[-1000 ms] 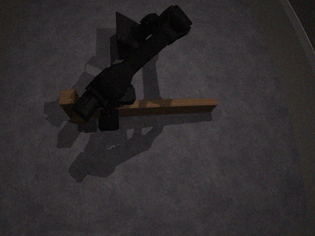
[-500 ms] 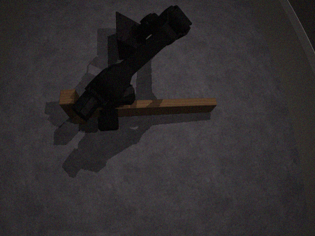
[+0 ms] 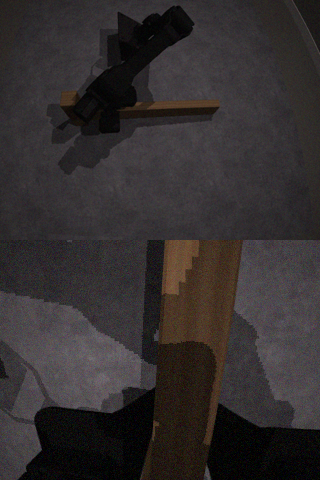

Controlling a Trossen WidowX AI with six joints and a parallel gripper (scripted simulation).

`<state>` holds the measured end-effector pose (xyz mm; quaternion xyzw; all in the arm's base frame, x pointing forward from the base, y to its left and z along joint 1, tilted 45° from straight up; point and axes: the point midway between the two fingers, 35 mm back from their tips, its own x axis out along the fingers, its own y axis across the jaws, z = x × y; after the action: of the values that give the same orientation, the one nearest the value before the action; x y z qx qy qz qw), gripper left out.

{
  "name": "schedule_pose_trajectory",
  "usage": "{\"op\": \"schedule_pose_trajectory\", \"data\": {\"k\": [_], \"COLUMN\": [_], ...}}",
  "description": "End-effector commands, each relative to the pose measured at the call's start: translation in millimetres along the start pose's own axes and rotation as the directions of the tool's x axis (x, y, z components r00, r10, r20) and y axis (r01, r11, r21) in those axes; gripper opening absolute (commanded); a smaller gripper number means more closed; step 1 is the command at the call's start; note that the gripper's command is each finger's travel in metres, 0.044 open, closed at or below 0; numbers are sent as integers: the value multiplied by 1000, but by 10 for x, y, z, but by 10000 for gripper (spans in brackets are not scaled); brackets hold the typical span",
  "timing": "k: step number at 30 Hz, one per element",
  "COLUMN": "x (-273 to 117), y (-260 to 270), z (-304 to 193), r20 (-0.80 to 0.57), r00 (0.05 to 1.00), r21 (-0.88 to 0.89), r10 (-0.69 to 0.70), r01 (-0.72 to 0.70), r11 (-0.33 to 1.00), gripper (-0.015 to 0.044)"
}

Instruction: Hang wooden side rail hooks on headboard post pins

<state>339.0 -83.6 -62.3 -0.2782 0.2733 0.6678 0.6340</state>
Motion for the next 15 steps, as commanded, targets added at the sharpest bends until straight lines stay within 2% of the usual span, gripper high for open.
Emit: {"op": "schedule_pose_trajectory", "data": {"k": [1,15], "x": [-53,-39], "y": [-8,-8], "z": [-41,-56], "r20": [-8,-8], "r00": [1000,1000], "r21": [-2,-2], "r10": [-12,-12], "r01": [12,12], "r11": [1000,1000], "gripper": [0,0]}}
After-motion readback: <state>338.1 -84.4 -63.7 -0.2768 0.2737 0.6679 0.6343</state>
